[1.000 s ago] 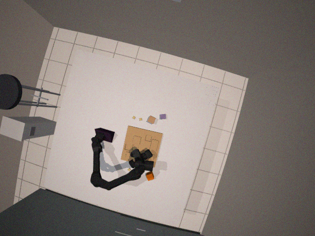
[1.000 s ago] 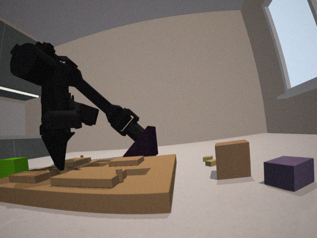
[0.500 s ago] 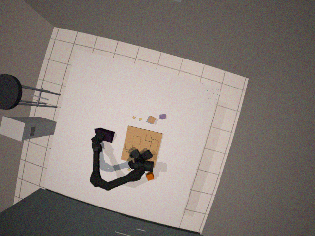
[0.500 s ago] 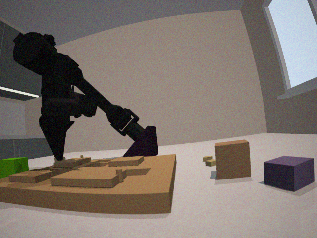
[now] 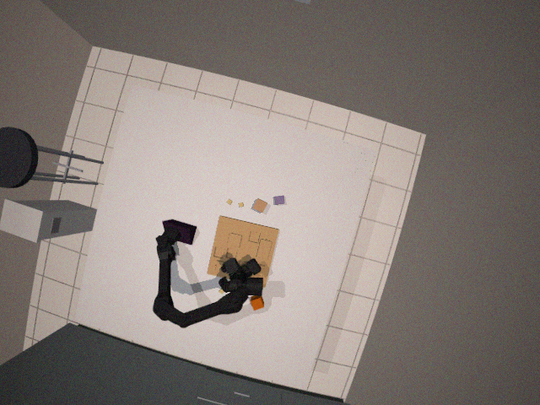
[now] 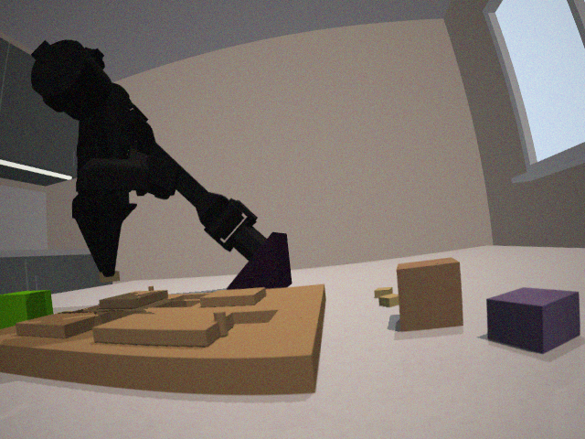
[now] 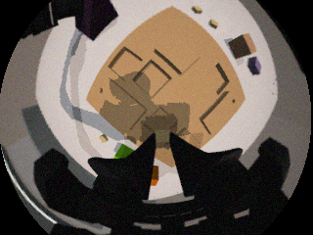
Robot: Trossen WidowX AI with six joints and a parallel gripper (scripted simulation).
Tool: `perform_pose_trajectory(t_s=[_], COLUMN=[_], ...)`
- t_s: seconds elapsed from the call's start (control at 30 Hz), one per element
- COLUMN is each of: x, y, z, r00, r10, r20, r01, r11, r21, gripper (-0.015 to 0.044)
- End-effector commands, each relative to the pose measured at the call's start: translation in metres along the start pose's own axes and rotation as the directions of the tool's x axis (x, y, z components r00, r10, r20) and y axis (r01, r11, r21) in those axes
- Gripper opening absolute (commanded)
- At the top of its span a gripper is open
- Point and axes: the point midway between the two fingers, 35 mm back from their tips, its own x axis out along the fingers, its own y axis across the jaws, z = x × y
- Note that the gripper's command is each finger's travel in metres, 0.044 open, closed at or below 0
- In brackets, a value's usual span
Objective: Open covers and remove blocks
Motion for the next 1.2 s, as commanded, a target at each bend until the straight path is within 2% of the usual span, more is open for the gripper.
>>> perform_pose_trajectory(t_s=[0.0, 0.53, 1.17], x=[-0.012, -0.046, -0.047], y=[-0.002, 0.002, 0.074], z=[-0.001, -0.002, -0.019], r00=[1.0, 1.0, 1.0], r10=[-0.007, -0.007, -0.013], r20=[0.0, 0.001, 0.007], r01=[0.007, 0.007, 0.013], r11=[1.0, 1.0, 1.0], r21=[0.006, 0.006, 0.003], gripper=[0.008, 0.008, 0.008])
